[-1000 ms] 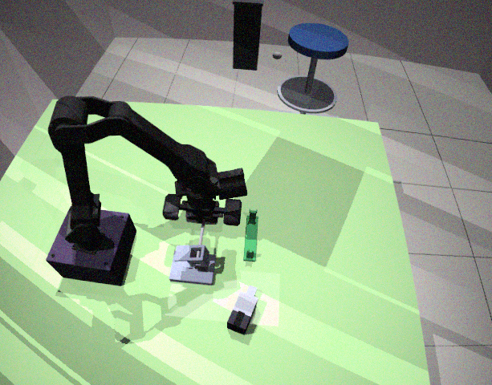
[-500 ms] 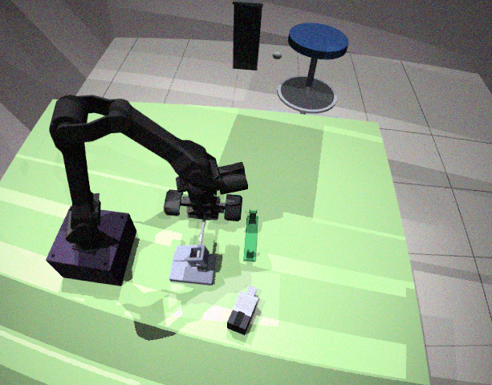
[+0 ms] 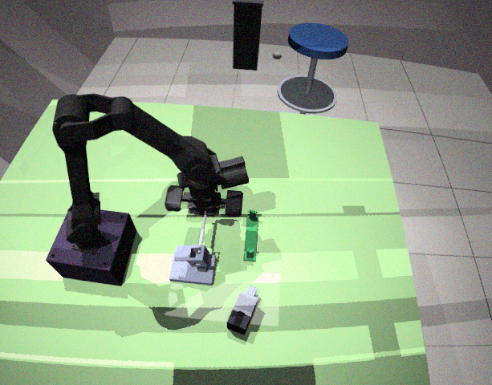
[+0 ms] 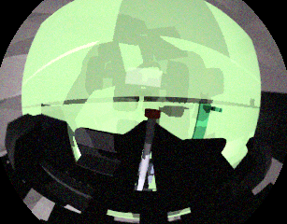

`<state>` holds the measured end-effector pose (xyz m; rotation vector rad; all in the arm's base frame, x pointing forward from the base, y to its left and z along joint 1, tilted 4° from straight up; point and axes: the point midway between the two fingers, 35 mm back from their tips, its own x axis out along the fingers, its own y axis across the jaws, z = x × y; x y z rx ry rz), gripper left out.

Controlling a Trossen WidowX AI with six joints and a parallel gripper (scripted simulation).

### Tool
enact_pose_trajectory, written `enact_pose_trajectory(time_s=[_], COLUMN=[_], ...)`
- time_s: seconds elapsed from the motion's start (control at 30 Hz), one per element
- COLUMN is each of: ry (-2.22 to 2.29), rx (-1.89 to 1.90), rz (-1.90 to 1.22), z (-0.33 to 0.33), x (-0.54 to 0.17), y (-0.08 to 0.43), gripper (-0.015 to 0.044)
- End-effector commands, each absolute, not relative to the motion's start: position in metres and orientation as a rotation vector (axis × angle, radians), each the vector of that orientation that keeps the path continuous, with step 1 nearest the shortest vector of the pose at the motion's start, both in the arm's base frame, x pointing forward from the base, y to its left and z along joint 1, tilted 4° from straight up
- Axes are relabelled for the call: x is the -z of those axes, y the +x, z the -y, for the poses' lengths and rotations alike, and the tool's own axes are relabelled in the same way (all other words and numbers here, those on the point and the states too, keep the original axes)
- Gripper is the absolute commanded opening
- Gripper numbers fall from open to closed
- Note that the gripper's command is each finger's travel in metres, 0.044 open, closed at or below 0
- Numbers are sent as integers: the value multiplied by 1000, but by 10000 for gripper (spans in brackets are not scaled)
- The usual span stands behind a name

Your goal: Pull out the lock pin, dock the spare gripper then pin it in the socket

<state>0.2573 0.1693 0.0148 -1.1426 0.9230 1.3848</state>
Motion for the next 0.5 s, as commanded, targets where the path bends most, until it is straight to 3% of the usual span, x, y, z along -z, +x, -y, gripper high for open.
enact_pose_trajectory(time_s=[0.0,0.47], ry=[-1145,-1146], rx=[-1379,-1380], rz=[-929,-931], z=[-172,-185], x=[-15,-17], y=[258,256], gripper=[0,0])
